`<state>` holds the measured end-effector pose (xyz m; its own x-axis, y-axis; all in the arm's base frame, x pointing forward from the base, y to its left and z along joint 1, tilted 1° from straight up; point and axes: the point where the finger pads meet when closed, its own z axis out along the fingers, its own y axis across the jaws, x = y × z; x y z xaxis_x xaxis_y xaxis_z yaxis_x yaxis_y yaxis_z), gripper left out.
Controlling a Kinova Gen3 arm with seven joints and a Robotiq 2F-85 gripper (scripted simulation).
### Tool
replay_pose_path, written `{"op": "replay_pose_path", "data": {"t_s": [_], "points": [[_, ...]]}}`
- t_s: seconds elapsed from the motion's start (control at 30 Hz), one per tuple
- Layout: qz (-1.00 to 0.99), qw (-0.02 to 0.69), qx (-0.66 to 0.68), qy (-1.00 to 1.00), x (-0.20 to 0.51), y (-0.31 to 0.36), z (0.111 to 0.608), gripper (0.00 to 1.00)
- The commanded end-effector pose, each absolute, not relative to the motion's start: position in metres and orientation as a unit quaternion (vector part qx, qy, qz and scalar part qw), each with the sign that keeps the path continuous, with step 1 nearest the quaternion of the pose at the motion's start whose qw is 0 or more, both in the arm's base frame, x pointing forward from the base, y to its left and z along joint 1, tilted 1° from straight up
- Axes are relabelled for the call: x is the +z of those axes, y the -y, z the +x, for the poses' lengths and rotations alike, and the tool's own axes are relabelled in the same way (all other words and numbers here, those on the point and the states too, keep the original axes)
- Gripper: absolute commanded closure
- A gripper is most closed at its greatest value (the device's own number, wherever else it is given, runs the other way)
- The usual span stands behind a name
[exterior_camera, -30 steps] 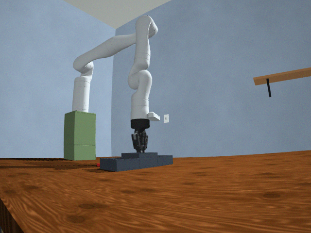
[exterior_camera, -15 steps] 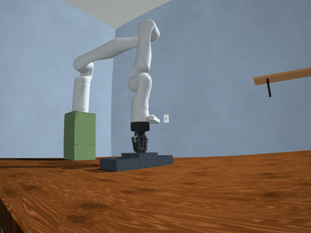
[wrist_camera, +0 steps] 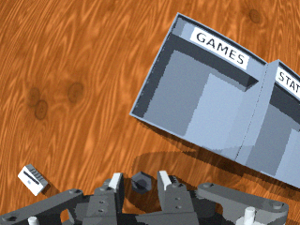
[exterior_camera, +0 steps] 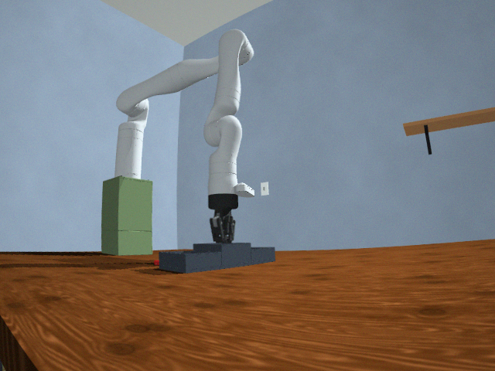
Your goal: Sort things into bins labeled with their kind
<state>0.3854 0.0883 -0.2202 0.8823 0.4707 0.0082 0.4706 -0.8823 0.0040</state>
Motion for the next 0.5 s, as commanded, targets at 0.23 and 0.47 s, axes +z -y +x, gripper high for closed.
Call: {"op": "replay_pose_path", "data": {"t_s": [0.23,0.47], "points": [[0.970,0.001,0.005,-0.242,-0.2196,-0.0879,0.3868,0.89],[0.970,0.001,0.005,-0.242,-0.2196,-0.0879,0.3869,0.89]]}}
